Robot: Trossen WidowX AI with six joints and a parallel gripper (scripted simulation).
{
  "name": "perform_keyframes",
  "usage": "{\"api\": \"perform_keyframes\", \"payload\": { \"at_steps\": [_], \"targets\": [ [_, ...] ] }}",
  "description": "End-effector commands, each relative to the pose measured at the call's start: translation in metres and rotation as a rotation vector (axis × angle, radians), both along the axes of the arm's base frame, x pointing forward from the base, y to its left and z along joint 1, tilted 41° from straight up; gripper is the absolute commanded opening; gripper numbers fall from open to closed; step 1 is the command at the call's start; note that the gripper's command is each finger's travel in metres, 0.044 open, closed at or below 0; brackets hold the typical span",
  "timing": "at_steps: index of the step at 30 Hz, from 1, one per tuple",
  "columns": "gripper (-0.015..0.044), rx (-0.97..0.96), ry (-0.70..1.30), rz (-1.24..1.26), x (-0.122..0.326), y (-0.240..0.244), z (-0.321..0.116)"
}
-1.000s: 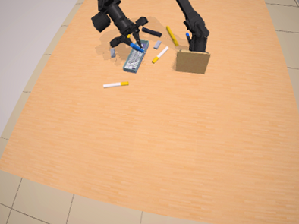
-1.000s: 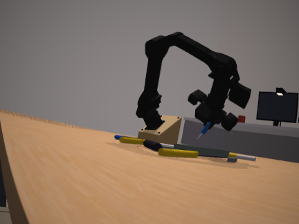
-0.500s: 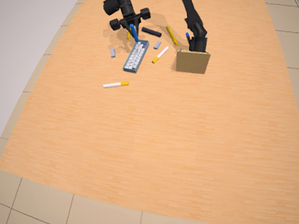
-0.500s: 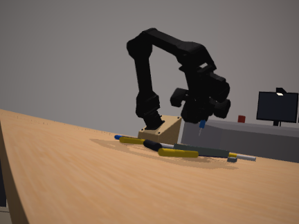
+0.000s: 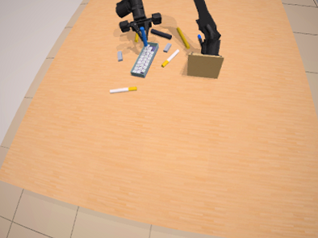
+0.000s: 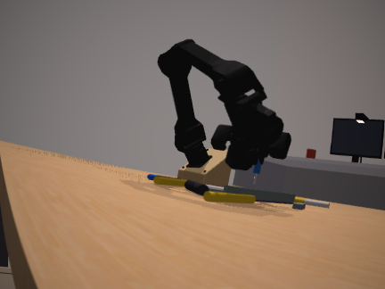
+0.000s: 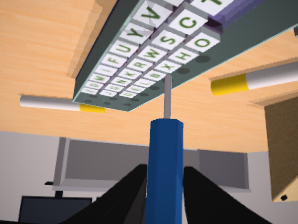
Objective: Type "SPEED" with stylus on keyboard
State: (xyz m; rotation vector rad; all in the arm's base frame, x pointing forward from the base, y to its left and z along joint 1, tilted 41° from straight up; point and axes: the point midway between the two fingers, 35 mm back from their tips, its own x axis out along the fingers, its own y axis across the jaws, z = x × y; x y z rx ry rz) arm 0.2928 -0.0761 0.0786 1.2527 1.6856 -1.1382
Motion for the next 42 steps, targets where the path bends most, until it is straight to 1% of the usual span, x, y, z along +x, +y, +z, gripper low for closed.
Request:
{"api": "perform_keyframes", "payload": {
  "at_steps": [1,14,17,18,42],
  "targets": [
    [0.0000,0.002,0.004,0.007,-0.0020,-0.0033,-0.0060],
    [0.0000,0.002,0.004,0.007,-0.0020,-0.0033,-0.0060],
    [0.0079,0.002,0.003,0.007,0.0002,-0.0041,-0.0063],
    [0.0081,0.002,0.003,0.007,0.0014,-0.0045,-0.0065],
    [0.0081,0.001,0.003,0.007,0.0009,-0.0121,-0.0150]
  ]
}}
